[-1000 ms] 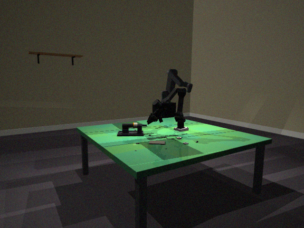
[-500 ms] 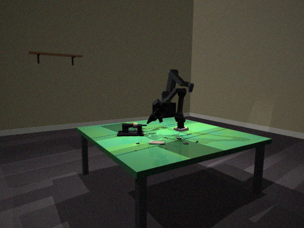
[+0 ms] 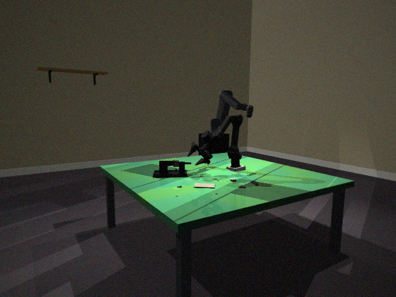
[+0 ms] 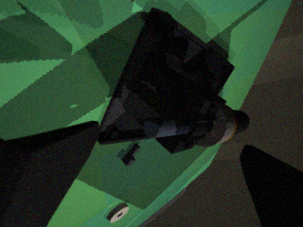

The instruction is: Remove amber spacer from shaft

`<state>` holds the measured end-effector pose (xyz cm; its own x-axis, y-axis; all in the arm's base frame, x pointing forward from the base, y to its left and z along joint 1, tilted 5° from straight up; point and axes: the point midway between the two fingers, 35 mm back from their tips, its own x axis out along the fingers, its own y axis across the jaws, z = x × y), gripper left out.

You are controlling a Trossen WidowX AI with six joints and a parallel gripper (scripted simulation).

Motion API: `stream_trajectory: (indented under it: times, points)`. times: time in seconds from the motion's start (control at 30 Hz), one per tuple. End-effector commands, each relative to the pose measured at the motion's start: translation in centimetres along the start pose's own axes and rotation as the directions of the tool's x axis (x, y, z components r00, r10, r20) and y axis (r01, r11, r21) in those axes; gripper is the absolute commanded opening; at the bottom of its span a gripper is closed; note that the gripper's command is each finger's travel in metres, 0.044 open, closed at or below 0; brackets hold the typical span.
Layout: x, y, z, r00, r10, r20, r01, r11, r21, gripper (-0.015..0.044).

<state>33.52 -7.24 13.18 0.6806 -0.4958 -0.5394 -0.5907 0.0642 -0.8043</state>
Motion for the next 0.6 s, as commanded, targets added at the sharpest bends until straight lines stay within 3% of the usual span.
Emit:
stream_trajectory:
  times: [0.0, 0.2, 0.3, 0.43, 0.57]
  points:
    - [-0.08, 0.80, 0.18, 0.999, -0.045, -0.021, 0.049, 0.809, 0.586, 0.0440]
    - [-0.21, 1.18, 0.23, 0.995, -0.091, -0.038, 0.065, 0.324, 0.944, 0.0440]
    - [-0.32, 1.38, 0.24, 0.993, -0.113, -0.046, 0.050, 0.033, 0.998, 0.0440]
    - [-0.43, 1.59, 0.22, 0.990, -0.134, -0.054, 0.018, -0.259, 0.966, 0.0440]
    - [-0.46, 1.63, 0.22, 0.989, -0.138, -0.056, 0.008, -0.324, 0.946, 0.0440]
